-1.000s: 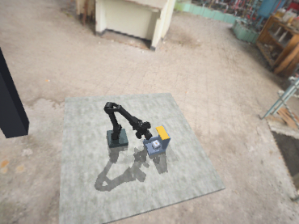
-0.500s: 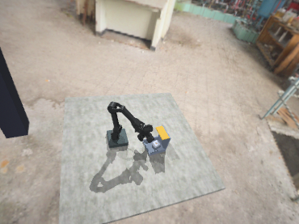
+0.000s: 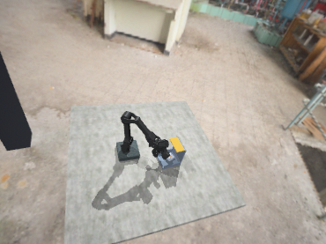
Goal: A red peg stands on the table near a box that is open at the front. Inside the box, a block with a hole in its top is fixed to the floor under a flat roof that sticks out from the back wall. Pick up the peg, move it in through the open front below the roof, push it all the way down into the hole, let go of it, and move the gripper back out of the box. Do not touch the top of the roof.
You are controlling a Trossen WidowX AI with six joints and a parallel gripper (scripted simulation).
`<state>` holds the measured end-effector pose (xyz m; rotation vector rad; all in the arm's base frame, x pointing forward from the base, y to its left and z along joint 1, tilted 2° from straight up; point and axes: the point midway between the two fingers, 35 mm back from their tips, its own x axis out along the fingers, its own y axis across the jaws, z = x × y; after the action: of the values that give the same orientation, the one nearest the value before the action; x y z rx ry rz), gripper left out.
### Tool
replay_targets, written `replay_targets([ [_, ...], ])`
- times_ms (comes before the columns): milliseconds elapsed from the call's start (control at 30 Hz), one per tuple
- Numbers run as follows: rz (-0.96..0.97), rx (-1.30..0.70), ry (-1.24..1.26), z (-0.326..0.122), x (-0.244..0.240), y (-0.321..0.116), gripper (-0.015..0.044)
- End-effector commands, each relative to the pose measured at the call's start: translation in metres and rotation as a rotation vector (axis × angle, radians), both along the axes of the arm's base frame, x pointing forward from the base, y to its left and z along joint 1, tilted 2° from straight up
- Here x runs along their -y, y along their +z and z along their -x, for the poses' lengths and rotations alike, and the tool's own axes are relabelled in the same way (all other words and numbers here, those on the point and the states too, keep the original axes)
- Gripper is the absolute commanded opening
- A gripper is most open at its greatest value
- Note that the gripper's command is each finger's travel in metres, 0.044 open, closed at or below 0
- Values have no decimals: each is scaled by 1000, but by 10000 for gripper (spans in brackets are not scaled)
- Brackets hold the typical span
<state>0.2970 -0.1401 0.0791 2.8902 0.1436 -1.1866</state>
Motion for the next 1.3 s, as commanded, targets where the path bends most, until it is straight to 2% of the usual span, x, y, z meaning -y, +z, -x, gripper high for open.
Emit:
replay_targets([
  [0,8,12,-12,-4,12,2,0],
  [633,8,16,-26,-39,19,2,0],
  [1267,7,16,-26,-45,14,2,0],
])
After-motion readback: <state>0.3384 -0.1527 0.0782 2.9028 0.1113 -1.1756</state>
